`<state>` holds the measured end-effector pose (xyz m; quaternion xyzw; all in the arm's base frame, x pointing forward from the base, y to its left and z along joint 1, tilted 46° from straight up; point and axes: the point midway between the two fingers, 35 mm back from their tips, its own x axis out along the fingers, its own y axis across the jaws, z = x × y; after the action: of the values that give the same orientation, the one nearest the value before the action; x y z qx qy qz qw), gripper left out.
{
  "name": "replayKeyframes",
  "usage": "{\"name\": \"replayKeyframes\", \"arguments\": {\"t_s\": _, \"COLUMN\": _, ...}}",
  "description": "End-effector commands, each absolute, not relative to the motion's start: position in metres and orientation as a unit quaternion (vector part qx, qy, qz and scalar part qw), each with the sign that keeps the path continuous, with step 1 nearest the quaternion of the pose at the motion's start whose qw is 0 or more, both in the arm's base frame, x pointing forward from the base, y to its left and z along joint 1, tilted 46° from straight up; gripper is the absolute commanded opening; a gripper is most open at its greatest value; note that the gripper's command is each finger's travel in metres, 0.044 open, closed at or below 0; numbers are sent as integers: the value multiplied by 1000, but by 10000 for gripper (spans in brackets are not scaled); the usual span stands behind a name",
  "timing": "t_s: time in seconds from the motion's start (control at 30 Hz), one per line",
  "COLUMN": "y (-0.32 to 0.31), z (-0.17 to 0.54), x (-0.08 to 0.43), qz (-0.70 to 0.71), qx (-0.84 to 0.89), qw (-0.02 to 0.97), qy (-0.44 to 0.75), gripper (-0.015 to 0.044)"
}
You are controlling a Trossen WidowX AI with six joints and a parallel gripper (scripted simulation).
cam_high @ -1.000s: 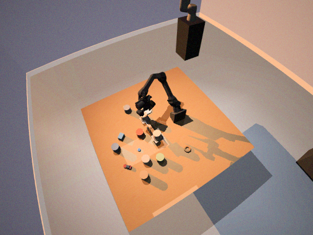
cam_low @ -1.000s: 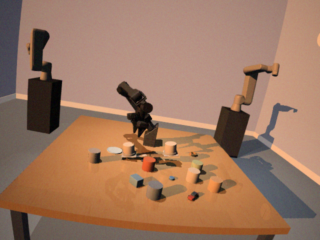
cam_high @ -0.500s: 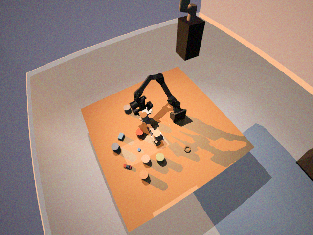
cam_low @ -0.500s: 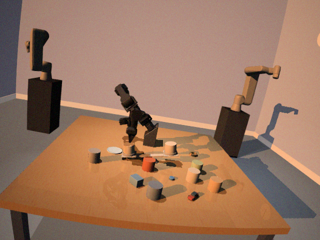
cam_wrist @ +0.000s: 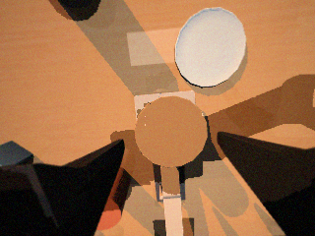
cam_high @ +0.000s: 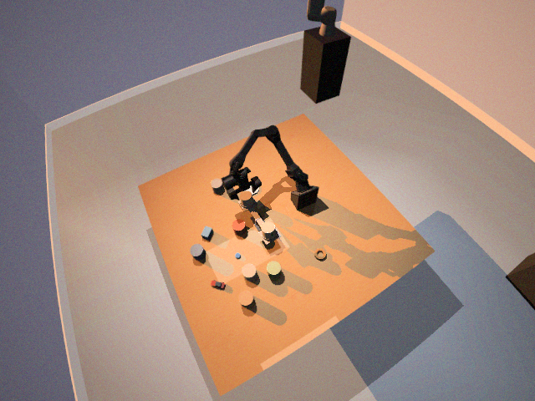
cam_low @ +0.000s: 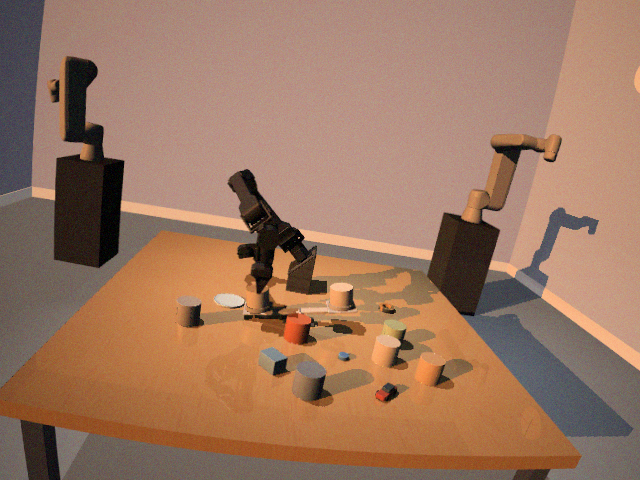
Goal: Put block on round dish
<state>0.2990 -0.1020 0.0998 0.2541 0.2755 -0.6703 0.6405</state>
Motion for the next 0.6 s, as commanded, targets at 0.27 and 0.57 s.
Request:
{"name": "replayKeyframes", "arguments": {"t_s": 0.27, "y": -115, "z": 86, "x": 298, "qz": -670, "qx": 251, "qw": 642, "qy": 277, "gripper": 440}}
{"name": "replayKeyframes", "arguments": {"t_s": 0.57, "y": -126, "z": 77, "x": 297, "qz": -670, "qx": 250, "qw": 642, "qy": 277, "gripper": 440}}
